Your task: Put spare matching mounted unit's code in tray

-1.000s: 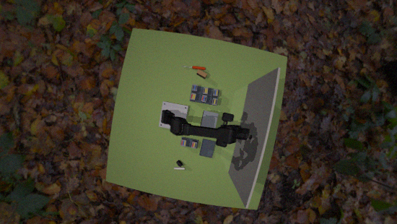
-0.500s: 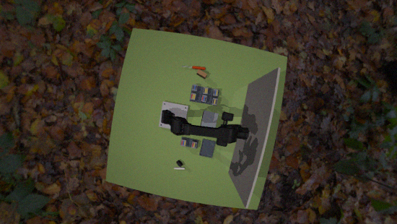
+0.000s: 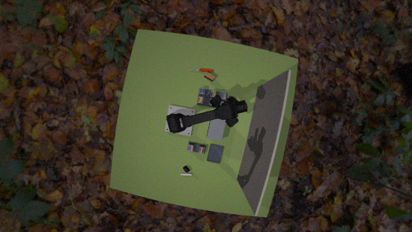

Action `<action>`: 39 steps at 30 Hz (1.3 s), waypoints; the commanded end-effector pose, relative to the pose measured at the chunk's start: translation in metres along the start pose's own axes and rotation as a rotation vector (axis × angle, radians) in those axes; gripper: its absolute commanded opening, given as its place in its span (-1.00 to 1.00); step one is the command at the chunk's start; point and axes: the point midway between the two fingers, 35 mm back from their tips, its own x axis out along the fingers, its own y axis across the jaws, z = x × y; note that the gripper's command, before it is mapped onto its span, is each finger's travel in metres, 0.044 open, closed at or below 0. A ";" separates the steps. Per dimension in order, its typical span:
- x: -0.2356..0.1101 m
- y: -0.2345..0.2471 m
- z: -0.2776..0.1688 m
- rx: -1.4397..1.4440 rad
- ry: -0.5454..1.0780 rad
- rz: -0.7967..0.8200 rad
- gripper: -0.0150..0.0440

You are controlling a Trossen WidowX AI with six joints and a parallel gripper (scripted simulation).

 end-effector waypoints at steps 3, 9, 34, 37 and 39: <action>0.027 0.086 -0.013 -0.619 0.019 0.029 1.00; 0.029 0.091 -0.015 -0.656 0.021 0.030 1.00; 0.071 0.093 -0.009 -0.656 0.020 0.030 0.53; 0.075 0.093 -0.008 -0.656 0.020 0.030 0.53; 0.078 0.093 -0.008 -0.656 0.020 0.030 0.53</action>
